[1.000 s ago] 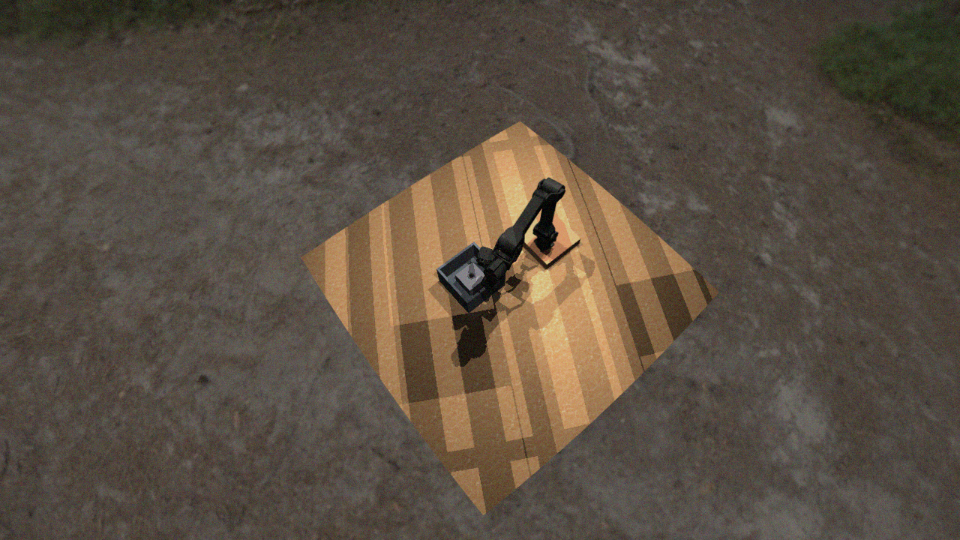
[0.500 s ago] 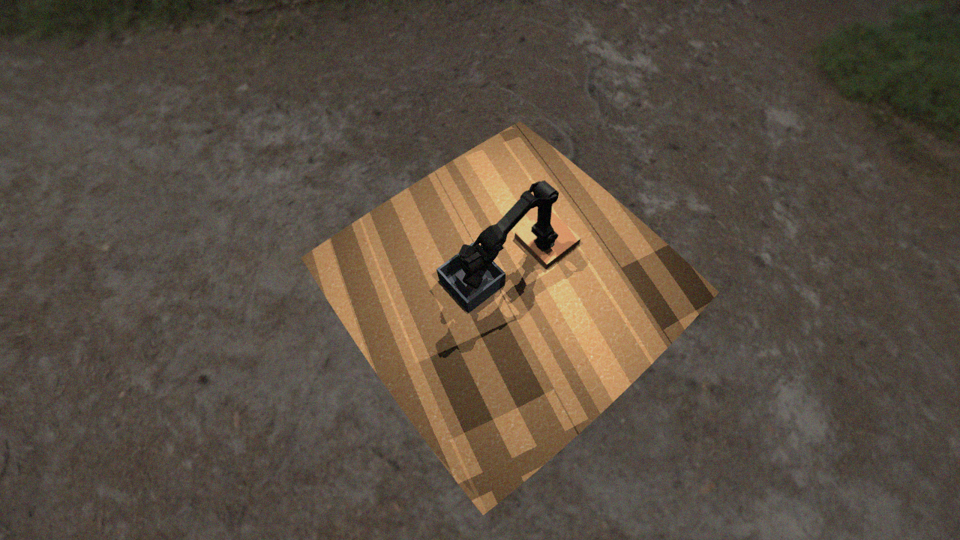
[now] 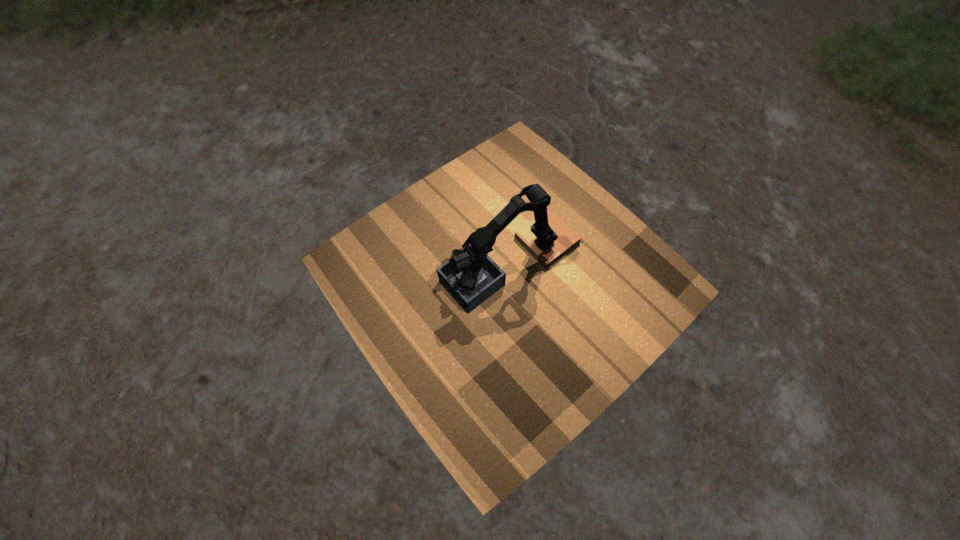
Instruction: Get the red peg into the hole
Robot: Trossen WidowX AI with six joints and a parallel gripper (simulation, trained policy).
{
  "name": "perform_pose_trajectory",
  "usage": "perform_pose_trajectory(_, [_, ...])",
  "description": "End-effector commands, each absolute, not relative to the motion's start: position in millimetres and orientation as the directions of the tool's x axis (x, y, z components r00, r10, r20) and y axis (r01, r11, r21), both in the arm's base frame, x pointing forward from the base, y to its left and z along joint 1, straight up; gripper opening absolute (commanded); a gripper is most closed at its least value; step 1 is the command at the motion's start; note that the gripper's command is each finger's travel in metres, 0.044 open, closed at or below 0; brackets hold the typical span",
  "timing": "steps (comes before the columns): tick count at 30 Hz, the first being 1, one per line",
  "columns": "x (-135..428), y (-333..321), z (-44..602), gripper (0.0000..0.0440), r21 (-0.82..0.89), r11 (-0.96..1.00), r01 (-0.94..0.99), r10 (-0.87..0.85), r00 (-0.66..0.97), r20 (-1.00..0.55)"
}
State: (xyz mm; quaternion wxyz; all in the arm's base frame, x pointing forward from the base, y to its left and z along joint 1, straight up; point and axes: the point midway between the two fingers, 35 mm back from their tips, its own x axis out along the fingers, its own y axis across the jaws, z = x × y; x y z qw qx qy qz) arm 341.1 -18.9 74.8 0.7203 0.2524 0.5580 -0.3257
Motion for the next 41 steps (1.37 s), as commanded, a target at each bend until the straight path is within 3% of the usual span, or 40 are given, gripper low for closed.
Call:
perform_pose_trajectory(1, [339.8, -19.8, 61.9, 0.0102, -0.012, 0.681, 0.732, -0.164, 0.136, -0.977])
perform_pose_trajectory(3, [340.9, -21.0, 57.9, 0.0150, -0.013, 0.683, 0.730, -0.154, 0.127, -0.980])
perform_pose_trajectory(6, [347.1, -25.5, 59.8, 0.0164, -0.009, 0.696, 0.718, -0.148, 0.132, -0.980])
perform_pose_trajectory(17, [380.4, -26.3, 81.5, 0.0440, 0.052, 0.712, 0.700, -0.083, 0.158, -0.984])
perform_pose_trajectory(41, [434.0, -1.9, 123.4, 0.0440, 0.202, 0.744, 0.637, 0.043, 0.256, -0.966])
